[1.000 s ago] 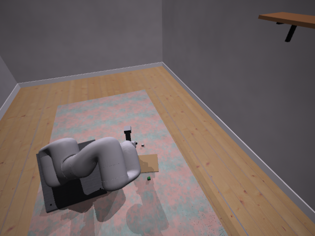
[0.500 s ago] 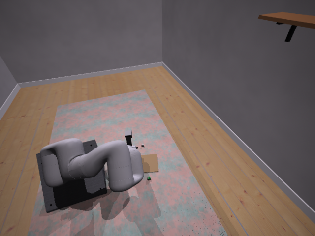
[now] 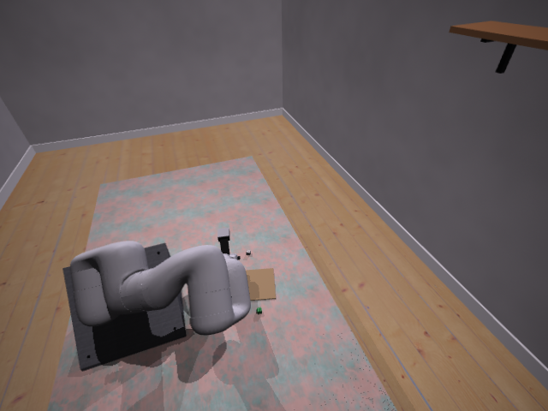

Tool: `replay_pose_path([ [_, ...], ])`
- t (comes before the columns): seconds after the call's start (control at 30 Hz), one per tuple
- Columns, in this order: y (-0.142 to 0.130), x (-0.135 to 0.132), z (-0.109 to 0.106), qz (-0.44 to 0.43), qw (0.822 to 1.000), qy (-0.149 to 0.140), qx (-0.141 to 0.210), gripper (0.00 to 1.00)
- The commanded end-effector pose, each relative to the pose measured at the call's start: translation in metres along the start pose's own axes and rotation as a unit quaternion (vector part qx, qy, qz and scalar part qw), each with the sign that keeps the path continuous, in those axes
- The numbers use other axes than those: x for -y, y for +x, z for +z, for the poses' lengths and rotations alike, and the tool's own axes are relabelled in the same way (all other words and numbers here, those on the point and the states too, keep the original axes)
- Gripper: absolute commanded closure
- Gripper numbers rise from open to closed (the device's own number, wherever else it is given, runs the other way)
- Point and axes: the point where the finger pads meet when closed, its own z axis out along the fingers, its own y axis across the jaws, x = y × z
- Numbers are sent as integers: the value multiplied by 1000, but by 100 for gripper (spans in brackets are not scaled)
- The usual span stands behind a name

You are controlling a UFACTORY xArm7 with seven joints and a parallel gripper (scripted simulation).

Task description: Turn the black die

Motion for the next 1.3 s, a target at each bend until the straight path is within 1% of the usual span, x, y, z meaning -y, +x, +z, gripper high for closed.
replay_pose_path([
  [0.0,1,0,0,-1,1000,-1,-1,89],
  [0.97,1,0,0,-1,1000,-1,-1,89],
  [1.27,-4,0,4,-1,1000,-1,-1,89],
])
